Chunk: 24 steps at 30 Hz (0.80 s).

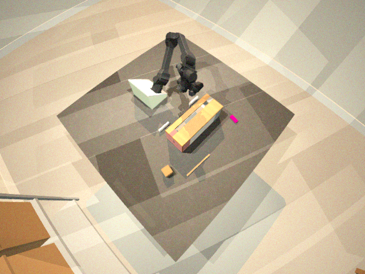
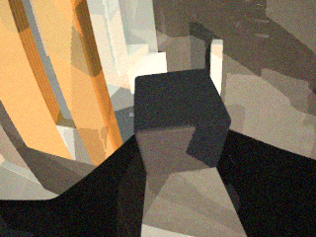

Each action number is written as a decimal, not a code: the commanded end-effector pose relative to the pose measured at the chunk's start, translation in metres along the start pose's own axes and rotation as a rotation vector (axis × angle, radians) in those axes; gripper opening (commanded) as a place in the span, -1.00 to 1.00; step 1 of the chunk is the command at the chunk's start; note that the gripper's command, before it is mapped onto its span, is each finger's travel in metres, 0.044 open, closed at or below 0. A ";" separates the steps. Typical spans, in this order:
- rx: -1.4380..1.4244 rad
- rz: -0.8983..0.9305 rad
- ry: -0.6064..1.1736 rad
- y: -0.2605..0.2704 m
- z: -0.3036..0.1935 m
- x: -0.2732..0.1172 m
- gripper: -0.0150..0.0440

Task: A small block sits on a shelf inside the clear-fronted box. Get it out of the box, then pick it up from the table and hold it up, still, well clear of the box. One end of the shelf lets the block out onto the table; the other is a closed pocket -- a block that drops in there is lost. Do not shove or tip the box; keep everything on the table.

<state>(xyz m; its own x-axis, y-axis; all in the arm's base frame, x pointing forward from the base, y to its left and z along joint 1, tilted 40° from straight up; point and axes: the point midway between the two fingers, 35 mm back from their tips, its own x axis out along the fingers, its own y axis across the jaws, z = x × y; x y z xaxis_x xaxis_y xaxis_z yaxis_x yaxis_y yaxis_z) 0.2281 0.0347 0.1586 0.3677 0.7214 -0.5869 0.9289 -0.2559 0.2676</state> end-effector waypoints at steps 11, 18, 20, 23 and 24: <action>0.594 0.016 0.049 0.004 -0.001 -0.012 -0.49; 0.883 0.017 0.076 0.006 -0.002 -0.018 -0.49; 0.965 0.016 0.085 0.006 -0.002 -0.020 -0.49; 1.061 0.015 0.095 0.007 -0.002 -0.022 -0.49; 1.068 0.015 0.096 0.007 -0.002 -0.022 -0.49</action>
<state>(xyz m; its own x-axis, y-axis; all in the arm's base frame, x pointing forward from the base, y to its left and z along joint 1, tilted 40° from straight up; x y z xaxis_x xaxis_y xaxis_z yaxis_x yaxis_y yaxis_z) 0.2248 0.0201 0.1726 0.4114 0.7449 -0.5253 0.5674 -0.6603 -0.4920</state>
